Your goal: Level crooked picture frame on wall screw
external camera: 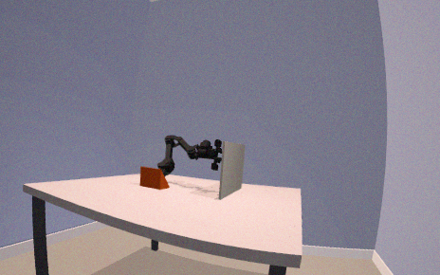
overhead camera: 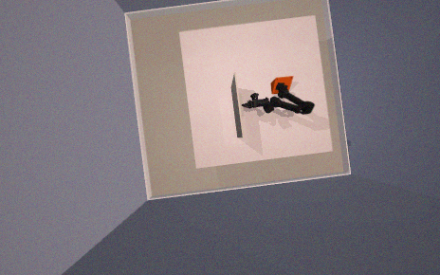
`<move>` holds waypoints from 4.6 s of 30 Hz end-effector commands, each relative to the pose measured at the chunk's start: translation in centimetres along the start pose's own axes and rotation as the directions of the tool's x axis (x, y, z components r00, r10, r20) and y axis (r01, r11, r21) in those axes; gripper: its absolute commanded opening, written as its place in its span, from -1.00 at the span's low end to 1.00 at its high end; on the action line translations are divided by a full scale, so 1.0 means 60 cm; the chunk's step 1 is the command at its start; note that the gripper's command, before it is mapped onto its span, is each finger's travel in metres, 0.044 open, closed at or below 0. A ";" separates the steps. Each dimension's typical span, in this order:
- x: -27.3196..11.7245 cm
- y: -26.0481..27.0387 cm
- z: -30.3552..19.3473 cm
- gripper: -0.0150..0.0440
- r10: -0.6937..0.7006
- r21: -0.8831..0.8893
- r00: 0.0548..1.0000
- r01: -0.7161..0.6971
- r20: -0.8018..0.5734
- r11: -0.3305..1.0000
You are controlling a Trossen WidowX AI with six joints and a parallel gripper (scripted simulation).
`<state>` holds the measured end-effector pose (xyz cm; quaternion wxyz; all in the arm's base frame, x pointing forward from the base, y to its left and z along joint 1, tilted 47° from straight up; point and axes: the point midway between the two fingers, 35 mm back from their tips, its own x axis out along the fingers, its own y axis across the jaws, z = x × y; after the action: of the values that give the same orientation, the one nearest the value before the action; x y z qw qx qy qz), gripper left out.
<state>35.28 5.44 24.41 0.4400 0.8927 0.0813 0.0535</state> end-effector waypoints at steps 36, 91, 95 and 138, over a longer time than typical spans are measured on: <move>0.000 0.005 0.006 -0.49 0.012 -0.003 1.000 -0.012 0.003 1.000; 0.001 -0.012 0.004 -0.49 -0.004 0.058 1.000 0.004 -0.004 0.998; 0.001 -0.012 0.004 -0.49 -0.003 0.079 1.000 0.004 -0.004 0.997; -0.095 -0.005 -0.005 0.39 0.002 0.076 1.000 -0.002 0.001 0.997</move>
<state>31.54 5.12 24.60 0.3898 0.9156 0.0839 0.0530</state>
